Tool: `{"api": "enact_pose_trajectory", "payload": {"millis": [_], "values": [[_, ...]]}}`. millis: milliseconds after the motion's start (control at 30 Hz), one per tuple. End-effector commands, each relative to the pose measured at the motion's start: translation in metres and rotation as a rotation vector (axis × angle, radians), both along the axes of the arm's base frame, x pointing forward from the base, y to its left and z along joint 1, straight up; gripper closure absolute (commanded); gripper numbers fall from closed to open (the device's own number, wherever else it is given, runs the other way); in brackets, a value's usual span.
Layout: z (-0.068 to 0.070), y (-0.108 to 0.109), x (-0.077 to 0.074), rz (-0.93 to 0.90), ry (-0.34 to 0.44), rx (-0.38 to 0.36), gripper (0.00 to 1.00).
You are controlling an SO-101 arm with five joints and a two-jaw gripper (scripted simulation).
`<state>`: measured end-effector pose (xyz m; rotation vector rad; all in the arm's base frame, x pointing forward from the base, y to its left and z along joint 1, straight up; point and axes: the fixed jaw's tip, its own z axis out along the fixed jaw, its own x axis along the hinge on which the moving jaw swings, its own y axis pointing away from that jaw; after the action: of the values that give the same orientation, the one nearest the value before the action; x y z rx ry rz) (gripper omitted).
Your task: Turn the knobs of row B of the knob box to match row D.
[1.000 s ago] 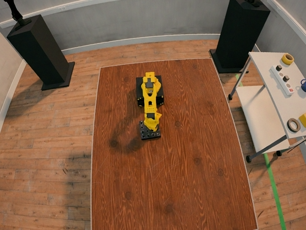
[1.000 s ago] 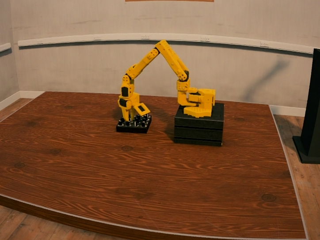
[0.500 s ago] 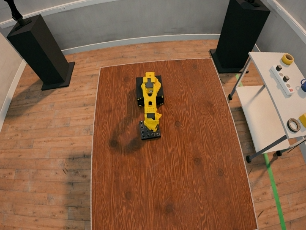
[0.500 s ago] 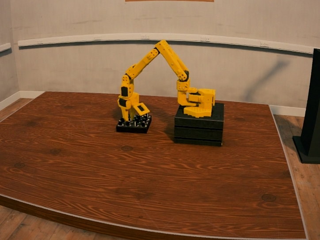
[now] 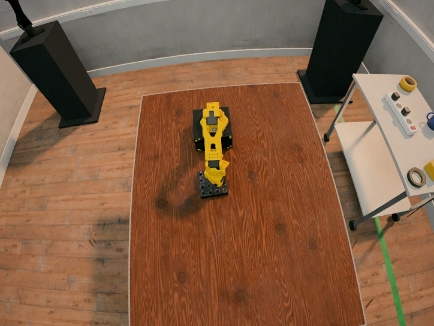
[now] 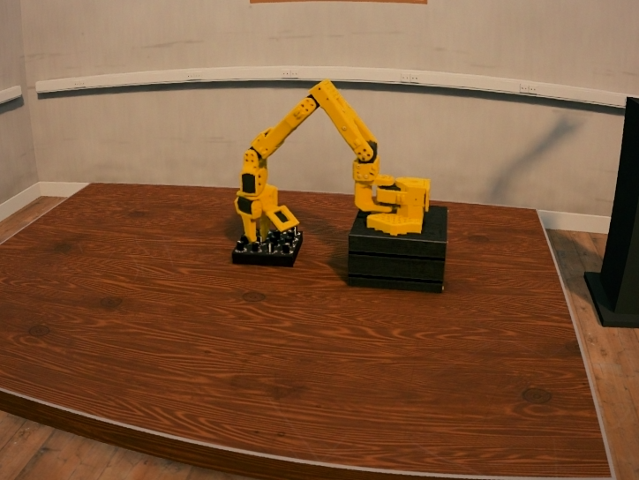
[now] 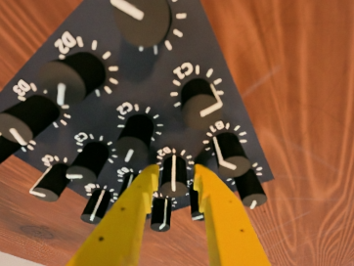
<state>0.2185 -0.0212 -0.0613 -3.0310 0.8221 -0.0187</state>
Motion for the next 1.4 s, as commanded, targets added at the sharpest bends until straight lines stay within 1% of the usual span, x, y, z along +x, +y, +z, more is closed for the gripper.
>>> {"api": "enact_pose_trajectory", "payload": {"millis": [0, 533, 1133, 1367], "values": [[-0.0013, 0.0032, -0.0017, 0.006, 0.014, 0.002, 0.9], [-0.0013, 0.0044, -0.001, 0.006, 0.014, 0.002, 0.91], [-0.0013, 0.0044, -0.001, 0.006, 0.014, 0.002, 0.98], [-0.0013, 0.0044, -0.001, 0.006, 0.014, 0.002, 0.99]]}}
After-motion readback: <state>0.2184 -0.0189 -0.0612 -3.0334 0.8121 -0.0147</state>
